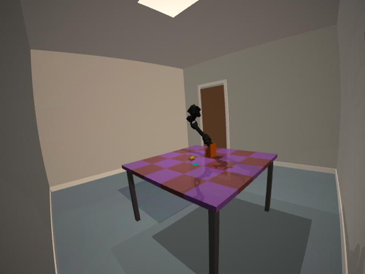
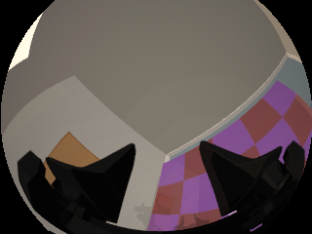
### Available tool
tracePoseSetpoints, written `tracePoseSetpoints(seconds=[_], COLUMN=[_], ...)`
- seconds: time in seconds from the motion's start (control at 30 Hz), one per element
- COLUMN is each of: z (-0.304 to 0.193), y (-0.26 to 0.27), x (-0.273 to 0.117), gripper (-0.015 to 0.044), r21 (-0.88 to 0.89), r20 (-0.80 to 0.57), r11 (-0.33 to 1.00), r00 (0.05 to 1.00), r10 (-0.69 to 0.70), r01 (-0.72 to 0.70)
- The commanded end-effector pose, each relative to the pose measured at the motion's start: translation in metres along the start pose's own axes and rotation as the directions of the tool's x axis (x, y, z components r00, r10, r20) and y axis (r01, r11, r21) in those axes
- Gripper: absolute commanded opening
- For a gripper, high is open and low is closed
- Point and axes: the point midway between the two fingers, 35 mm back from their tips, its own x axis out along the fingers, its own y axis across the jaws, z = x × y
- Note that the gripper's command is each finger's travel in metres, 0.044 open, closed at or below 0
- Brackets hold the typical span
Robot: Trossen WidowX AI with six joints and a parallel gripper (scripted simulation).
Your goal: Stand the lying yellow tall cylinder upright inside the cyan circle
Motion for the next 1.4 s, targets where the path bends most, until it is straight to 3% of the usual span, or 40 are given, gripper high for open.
tracePoseSetpoints(seconds=[0.0, 0.17, 0.37, 0.63, 0.9, 1.27, 1.37], z=[-0.033, -0.067, -0.106, -0.153, -0.185, -0.19, -0.217], y=[-0.047, -0.106, -0.177, -0.259, -0.314, -0.321, -0.347], x=[0.024, 0.036, 0.031, -0.006, -0.061, -0.067, -0.058], gripper=[0.0309, 0.0309, 0.0309, 0.0309, 0.0309, 0.0309, 0.0309], r21=[-0.127, -0.262, -0.414, -0.58, -0.668, -0.672, -0.666], r20=[-0.127, -0.264, -0.418, -0.59, -0.694, -0.702, -0.707], r11=[0.982, 0.929, 0.843, 0.739, 0.697, 0.697, 0.703], r00=[0.979, 0.906, 0.751, 0.449, 0.12, 0.085, 0.088], r10=[-0.157, -0.33, -0.511, -0.671, -0.71, -0.707, -0.702], r01=[0.141, 0.262, 0.343, 0.343, 0.262, 0.251, 0.251])
